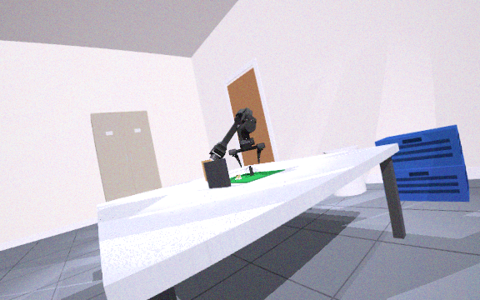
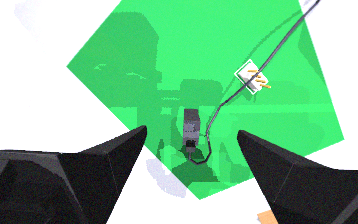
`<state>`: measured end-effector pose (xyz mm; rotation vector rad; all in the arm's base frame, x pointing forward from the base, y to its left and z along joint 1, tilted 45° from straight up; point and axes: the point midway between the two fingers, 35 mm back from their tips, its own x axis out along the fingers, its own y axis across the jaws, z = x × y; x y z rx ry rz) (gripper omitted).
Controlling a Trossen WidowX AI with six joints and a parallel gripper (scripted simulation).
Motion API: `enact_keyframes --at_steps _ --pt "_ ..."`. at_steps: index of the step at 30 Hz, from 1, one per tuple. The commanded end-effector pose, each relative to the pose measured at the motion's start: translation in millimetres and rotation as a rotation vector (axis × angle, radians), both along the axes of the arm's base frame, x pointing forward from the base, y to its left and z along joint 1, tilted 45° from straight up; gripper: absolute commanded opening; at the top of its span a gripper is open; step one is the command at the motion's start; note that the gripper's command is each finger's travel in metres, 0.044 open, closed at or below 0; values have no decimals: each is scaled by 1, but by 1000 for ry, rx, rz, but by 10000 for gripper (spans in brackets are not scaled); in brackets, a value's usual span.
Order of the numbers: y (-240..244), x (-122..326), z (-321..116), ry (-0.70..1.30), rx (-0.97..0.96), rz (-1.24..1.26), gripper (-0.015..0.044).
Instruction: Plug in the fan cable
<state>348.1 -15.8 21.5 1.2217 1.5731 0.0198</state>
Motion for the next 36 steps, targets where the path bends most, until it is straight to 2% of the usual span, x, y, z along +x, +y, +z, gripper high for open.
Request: enact_keyframes --at_steps 1,26,36 --pt "7 0 -7 7 7 0 440" --pt "29 2 -28 7 10 0 440" --pt "27 3 -26 2 4 2 177"
